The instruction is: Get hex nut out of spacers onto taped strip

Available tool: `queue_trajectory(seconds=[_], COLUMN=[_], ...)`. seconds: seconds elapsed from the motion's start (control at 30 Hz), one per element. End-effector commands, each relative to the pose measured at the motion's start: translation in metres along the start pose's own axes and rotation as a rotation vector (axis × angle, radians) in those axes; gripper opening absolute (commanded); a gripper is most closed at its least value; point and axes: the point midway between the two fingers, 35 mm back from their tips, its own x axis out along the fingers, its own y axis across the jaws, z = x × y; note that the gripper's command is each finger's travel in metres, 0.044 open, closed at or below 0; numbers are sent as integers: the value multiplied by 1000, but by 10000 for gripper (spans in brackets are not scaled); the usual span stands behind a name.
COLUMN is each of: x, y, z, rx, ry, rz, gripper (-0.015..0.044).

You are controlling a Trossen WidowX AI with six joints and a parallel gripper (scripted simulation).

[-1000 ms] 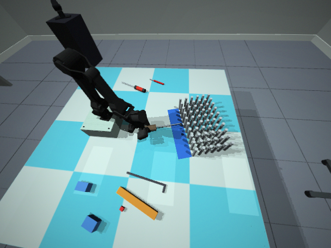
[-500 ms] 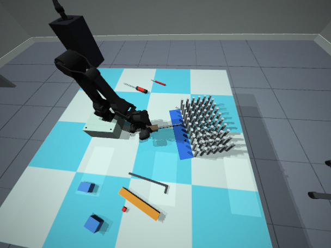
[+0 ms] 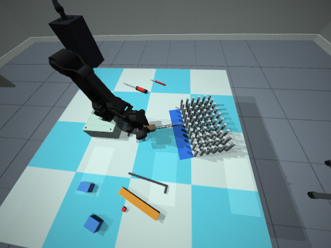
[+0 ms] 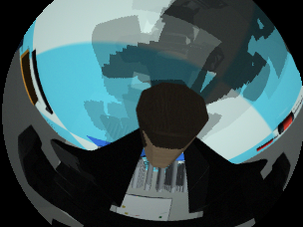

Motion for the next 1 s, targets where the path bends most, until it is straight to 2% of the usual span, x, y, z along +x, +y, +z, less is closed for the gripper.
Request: queue_trajectory(seconds=[0.0,0.2,0.43,0.97], x=[-8,-18,-35,-115], y=[0,-1,5,5], z=[7,19,-1,-47], rx=[-3,-4,-5,-2], ry=[4,4,5,6], rz=[-2,-2,-2,0], gripper=[0,0,0,0])
